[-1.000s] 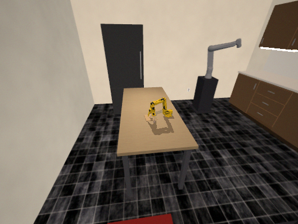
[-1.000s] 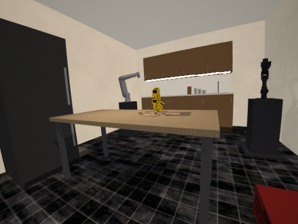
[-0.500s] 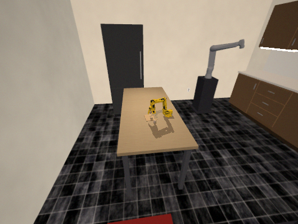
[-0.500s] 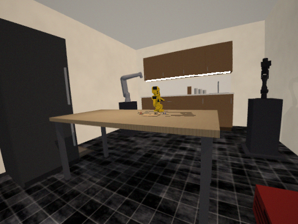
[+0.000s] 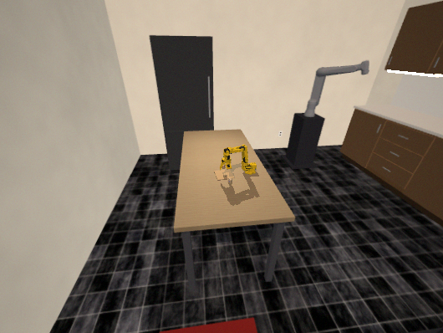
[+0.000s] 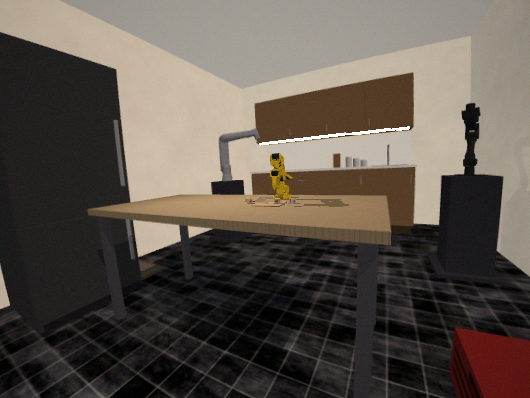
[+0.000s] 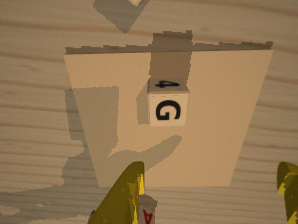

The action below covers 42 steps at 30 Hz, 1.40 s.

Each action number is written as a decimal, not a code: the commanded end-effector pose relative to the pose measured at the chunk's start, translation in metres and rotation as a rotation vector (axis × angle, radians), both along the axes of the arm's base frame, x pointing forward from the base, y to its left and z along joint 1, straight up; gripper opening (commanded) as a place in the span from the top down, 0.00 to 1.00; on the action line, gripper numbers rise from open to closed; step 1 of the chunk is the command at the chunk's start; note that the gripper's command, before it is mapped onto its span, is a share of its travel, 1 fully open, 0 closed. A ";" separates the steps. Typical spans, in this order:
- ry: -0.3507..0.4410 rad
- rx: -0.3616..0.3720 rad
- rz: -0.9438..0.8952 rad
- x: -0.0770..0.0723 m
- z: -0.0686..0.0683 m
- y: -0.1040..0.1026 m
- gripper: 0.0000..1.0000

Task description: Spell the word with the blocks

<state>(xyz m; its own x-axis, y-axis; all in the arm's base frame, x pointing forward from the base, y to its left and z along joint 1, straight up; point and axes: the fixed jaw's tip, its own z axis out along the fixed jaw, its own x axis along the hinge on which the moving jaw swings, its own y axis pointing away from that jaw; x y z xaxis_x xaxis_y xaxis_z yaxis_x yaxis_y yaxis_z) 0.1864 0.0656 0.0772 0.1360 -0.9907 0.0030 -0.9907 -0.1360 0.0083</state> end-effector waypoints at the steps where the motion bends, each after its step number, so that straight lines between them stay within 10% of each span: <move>1: -0.065 0.024 0.000 0.005 0.012 0.001 0.67; 9: -0.106 0.038 0.000 0.006 0.019 0.002 0.67; 28: -0.511 0.177 0.000 0.000 0.093 0.000 0.68; 42: -0.543 0.173 -0.044 0.002 0.097 -0.009 0.68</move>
